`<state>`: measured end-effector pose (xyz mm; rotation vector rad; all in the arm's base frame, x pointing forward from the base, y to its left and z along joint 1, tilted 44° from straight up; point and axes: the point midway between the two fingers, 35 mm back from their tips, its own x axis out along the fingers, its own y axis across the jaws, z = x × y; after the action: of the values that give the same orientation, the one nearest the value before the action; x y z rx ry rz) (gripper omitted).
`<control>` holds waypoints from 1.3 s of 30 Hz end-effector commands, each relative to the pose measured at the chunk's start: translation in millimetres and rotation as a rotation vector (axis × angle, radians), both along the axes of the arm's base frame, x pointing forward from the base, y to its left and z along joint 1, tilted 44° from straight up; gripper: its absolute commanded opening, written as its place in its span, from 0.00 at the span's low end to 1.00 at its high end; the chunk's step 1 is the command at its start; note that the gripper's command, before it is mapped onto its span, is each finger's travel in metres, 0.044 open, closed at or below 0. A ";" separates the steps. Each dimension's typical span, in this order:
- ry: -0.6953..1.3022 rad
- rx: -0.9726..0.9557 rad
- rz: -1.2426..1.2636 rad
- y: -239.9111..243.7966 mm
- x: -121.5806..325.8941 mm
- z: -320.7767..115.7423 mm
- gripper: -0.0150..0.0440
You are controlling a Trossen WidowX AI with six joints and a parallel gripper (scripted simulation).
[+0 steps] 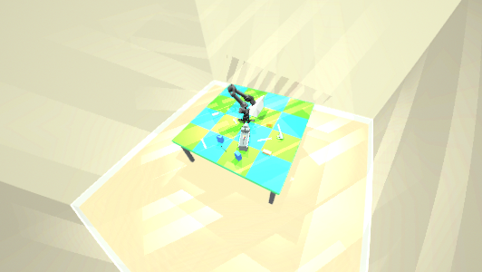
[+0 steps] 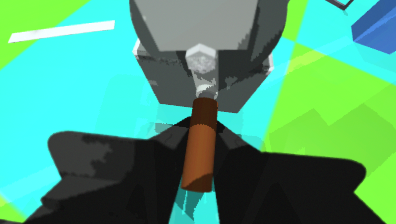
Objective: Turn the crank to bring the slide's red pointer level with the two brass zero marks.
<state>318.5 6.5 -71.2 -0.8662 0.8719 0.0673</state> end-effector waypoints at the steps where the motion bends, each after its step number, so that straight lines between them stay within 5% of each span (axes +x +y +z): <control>1: -0.019 -0.012 -0.016 -4.8 3.3 7.1 0.25; 39: -0.019 -0.011 -0.016 0.7 8.2 34.4 0.25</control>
<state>325.9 4.5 -43.1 -0.8724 0.8724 0.0487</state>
